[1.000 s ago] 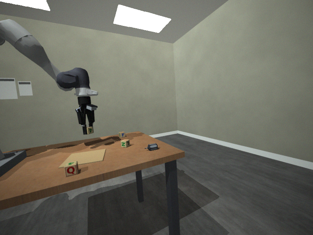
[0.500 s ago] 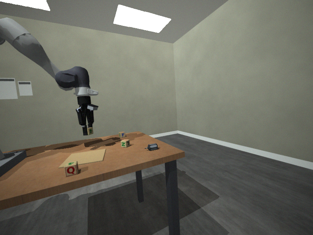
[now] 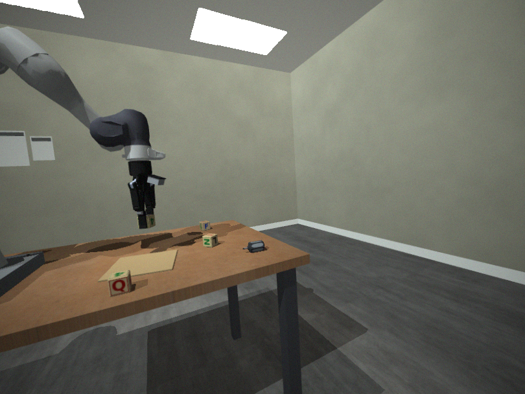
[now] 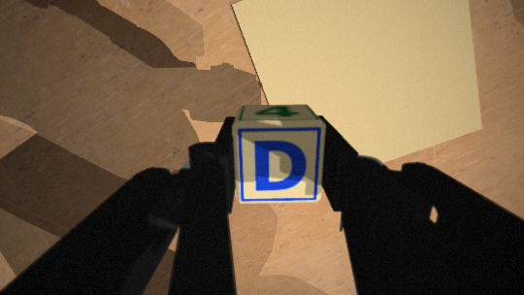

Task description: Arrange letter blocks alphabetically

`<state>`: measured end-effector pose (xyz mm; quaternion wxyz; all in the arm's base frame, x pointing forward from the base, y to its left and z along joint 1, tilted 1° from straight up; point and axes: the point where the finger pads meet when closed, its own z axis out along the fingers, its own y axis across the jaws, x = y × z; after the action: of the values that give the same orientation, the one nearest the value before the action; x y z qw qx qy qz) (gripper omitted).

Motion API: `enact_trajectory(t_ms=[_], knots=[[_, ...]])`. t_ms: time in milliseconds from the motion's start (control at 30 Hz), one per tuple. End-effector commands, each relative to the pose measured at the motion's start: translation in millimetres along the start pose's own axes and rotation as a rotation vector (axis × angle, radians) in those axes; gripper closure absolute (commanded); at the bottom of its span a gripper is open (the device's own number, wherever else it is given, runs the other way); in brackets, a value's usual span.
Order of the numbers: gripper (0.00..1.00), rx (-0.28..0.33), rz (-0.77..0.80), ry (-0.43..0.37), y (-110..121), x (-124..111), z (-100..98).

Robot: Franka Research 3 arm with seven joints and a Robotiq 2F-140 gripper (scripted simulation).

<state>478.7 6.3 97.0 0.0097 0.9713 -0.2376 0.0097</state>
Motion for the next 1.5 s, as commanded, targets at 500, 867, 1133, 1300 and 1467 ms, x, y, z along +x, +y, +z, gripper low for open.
enact_trajectory(t_ms=[500,867,1133,1300,1467], knots=[[0.67,0.012,-0.275,-0.01,30.4,12.7,1.2],[0.67,0.012,-0.275,-0.01,30.5,12.7,1.2],[0.67,0.012,-0.275,-0.01,30.4,12.7,6.3],[0.67,0.012,-0.275,-0.01,30.3,12.6,17.1],[0.67,0.012,-0.275,-0.01,30.0,12.6,32.6]])
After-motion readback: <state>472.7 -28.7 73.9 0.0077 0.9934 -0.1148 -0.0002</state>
